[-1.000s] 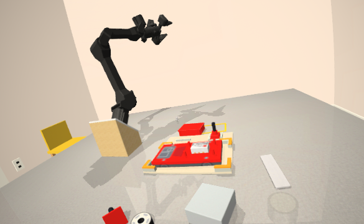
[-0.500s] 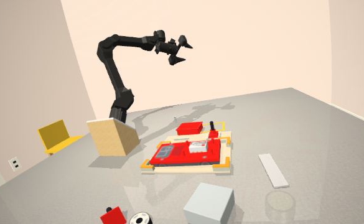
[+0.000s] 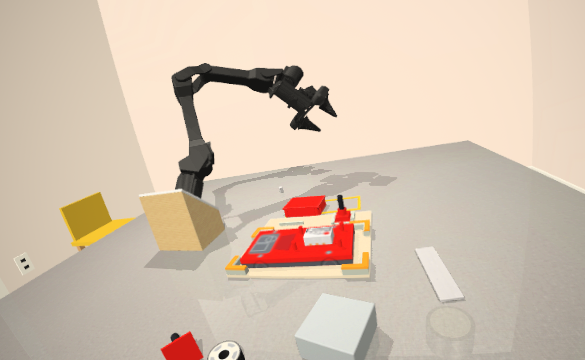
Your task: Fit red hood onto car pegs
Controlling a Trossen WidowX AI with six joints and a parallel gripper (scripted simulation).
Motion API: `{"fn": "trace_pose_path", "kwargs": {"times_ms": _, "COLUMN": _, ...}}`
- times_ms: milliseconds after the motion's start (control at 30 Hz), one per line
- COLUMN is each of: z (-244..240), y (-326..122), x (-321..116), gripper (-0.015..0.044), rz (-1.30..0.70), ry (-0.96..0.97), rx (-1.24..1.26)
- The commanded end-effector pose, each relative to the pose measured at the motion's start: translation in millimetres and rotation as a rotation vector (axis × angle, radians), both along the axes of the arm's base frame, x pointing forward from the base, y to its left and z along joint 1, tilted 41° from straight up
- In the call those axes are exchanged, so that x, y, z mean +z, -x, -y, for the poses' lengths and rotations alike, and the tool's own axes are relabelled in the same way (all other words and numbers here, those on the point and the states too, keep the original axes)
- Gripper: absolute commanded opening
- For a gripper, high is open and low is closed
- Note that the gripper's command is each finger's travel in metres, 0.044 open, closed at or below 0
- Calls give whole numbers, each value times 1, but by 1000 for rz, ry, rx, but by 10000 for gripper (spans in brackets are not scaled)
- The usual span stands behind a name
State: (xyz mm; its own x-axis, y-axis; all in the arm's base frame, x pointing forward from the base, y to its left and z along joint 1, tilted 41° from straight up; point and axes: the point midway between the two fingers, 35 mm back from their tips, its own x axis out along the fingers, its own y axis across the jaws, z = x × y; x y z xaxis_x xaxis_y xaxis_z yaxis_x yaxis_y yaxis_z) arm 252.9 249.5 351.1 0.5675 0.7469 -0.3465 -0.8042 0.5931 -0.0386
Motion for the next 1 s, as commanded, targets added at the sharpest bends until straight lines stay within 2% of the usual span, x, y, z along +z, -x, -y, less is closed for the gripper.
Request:
{"fn": "trace_pose_path", "kwargs": {"times_ms": 0, "z": 13, "y": -15, "x": -53, "gripper": 440, "rz": -190, "ry": 61, "rx": -34}}
{"fn": "trace_pose_path", "kwargs": {"times_ms": 367, "z": 73, "y": -22, "x": -175, "gripper": 440, "rz": -765, "ry": 106, "rx": -178}}
{"fn": "trace_pose_path", "kwargs": {"times_ms": 667, "z": 128, "y": 9, "x": -247, "gripper": 440, "rz": -1326, "ry": -26, "rx": -348}}
{"fn": "trace_pose_path", "kwargs": {"times_ms": 967, "z": 132, "y": 12, "x": -252, "gripper": 440, "rz": -1366, "ry": -43, "rx": -360}}
